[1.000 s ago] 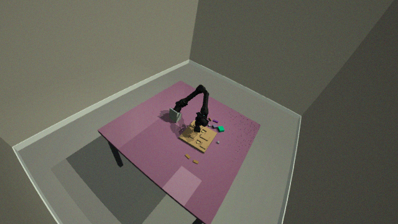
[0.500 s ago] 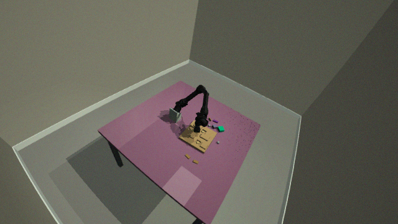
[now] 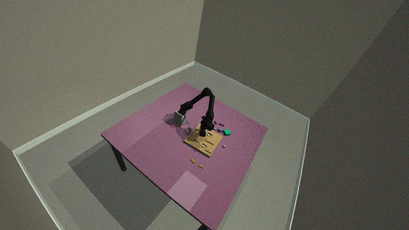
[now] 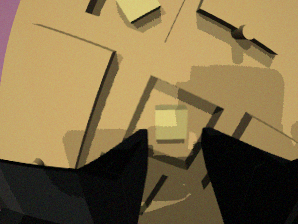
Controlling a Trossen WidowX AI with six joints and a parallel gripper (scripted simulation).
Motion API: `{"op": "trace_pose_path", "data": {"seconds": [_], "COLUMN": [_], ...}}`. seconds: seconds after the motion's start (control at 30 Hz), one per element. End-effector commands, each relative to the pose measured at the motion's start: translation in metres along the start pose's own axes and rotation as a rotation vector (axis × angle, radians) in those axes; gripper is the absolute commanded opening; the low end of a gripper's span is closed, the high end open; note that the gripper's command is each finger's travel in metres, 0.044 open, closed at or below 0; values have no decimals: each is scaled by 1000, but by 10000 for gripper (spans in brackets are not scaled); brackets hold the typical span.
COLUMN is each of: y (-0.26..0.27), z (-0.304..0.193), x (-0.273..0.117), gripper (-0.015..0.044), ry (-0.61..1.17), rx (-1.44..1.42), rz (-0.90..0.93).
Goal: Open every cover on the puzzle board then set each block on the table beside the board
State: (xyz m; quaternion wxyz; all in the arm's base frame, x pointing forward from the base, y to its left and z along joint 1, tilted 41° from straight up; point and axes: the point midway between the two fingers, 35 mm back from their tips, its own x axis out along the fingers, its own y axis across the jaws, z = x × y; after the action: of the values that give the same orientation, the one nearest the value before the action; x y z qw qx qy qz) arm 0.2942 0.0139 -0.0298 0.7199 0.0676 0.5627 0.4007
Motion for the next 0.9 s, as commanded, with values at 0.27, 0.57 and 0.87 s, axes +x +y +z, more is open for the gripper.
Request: {"op": "trace_pose_path", "data": {"seconds": [0.27,0.57,0.87], "y": [0,1,1], "z": [-2,-2,-2], "x": [13,15,22], "gripper": [144,144,144], "ry": [1,1,1], "rx": [8,8,8], "rz": [7,7,7]}}
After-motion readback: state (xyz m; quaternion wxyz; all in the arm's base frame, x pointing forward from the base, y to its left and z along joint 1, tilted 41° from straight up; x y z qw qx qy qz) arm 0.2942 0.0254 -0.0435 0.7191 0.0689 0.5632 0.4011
